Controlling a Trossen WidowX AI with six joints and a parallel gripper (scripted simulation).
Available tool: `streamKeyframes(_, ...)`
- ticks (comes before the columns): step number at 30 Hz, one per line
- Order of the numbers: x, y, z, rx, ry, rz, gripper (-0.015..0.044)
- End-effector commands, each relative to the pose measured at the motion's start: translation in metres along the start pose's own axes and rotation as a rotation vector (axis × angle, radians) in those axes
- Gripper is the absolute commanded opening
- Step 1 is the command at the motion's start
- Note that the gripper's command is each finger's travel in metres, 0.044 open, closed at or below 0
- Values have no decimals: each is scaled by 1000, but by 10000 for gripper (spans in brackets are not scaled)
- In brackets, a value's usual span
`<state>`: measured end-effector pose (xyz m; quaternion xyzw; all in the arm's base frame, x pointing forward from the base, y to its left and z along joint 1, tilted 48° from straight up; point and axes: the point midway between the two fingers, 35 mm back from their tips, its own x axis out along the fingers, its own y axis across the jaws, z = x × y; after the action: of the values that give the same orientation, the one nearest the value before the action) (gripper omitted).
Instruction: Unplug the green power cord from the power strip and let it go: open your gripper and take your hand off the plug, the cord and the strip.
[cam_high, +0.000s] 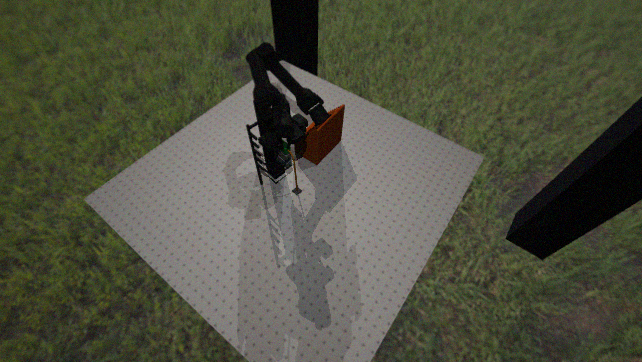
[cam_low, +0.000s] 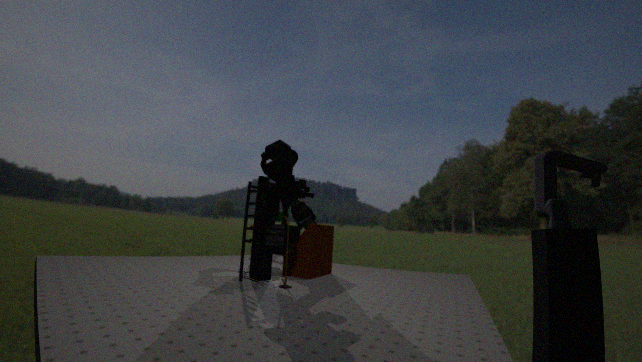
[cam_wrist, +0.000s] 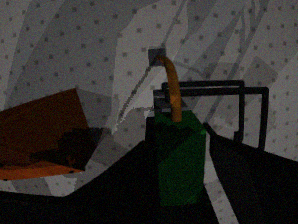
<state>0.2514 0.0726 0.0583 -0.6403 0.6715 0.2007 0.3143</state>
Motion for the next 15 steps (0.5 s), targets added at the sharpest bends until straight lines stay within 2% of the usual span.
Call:
streamKeyframes(1,3,1,0,-8,4,-3,160)
streamKeyframes(4,1,0,0,0,1,1,81)
streamKeyframes(15,1,0,1,0,1,1,0)
